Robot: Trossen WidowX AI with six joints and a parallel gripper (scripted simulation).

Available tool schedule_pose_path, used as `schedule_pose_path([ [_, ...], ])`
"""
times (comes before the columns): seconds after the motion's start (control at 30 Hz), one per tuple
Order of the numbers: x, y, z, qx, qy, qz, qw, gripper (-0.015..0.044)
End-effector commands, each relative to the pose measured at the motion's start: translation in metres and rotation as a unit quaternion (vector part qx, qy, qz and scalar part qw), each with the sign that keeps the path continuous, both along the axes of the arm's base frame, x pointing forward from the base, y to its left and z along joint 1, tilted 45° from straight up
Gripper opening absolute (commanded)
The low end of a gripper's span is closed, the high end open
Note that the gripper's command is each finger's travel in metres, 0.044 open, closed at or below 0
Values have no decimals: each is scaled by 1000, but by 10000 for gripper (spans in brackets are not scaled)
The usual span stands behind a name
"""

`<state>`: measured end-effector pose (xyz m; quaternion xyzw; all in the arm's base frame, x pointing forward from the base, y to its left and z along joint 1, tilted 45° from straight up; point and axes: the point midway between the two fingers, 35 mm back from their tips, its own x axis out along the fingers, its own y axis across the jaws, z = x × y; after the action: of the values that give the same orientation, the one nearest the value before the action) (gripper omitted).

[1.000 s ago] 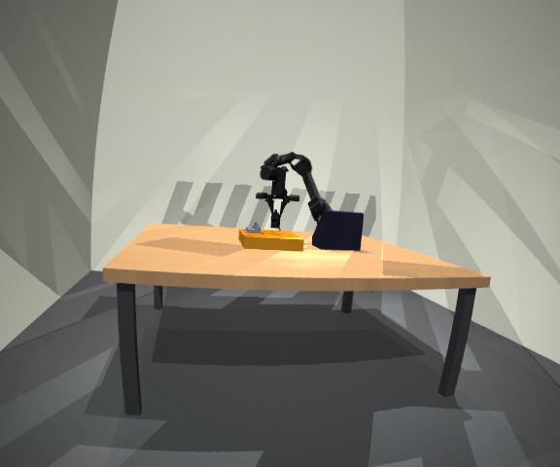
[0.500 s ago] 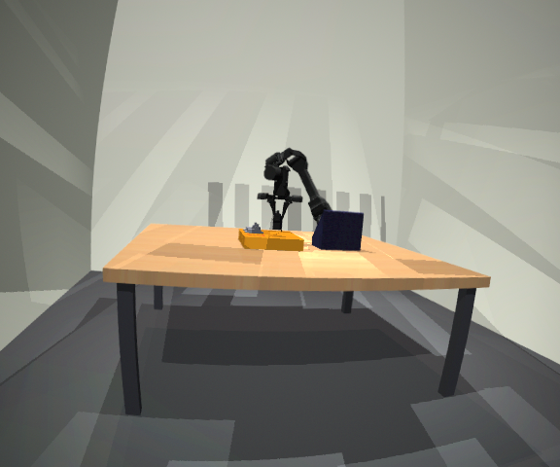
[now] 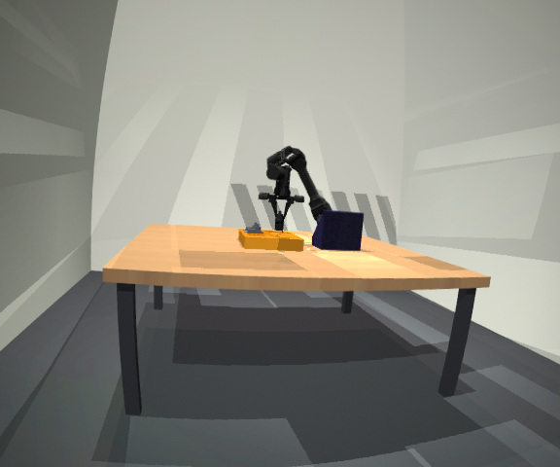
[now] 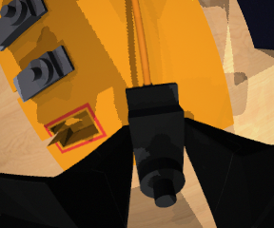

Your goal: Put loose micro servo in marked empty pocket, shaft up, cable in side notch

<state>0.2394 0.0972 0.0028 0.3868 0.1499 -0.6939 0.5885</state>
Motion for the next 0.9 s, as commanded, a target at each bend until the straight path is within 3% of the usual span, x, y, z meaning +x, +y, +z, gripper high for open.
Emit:
schedule_pose_path([
  [0.0, 1, 3, 0, 5, 36, 39, 999, 0],
  [0.43, 1, 3, 0, 6, 190, 198, 962, 0],
  [0.87, 1, 3, 0, 7, 336, 347, 876, 0],
])
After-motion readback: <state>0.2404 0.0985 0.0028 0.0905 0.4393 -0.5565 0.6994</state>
